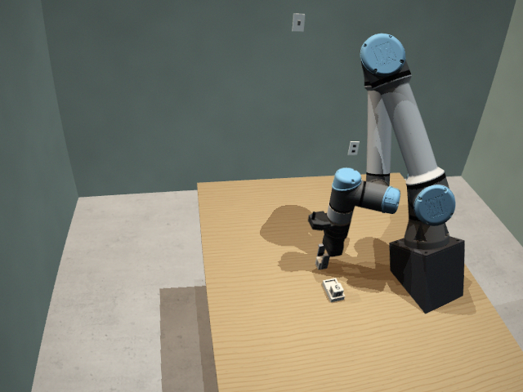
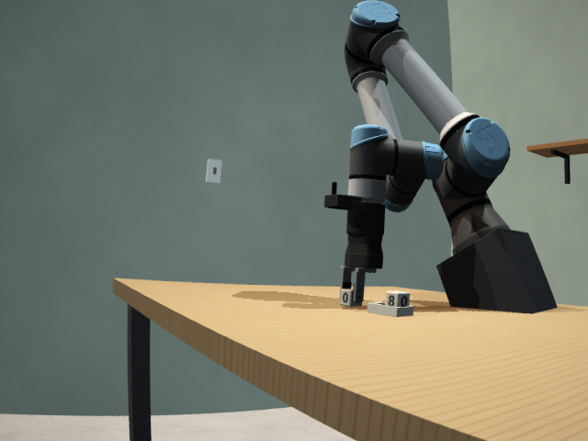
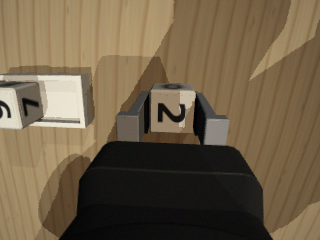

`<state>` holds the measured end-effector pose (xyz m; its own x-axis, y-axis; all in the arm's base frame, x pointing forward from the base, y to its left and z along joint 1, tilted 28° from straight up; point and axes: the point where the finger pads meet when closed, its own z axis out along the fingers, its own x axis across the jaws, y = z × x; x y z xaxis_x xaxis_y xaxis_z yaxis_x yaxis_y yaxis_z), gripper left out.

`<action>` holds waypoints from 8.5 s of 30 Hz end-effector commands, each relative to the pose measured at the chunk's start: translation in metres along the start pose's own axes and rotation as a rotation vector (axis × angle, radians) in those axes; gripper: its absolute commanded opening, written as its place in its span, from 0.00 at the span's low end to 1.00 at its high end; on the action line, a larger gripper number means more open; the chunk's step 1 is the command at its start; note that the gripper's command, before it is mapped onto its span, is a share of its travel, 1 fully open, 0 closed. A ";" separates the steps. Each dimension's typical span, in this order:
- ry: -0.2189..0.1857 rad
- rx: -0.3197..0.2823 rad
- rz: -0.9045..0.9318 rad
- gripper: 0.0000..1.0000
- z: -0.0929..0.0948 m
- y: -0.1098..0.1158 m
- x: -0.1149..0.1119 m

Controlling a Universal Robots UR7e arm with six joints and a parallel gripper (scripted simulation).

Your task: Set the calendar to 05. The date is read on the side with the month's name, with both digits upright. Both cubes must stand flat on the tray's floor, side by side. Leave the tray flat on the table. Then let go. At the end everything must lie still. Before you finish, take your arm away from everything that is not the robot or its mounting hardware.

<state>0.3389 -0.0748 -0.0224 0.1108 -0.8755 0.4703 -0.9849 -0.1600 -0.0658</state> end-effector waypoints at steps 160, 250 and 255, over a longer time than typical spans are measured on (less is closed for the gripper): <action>0.000 0.001 0.000 0.90 -0.060 0.000 0.000; 0.001 0.001 0.000 0.90 -0.088 0.001 -0.127; 0.001 0.001 0.000 0.90 -0.088 0.001 -0.127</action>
<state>0.3119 0.0760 -0.0052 0.1112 -0.8749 0.4713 -0.9849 -0.1602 -0.0652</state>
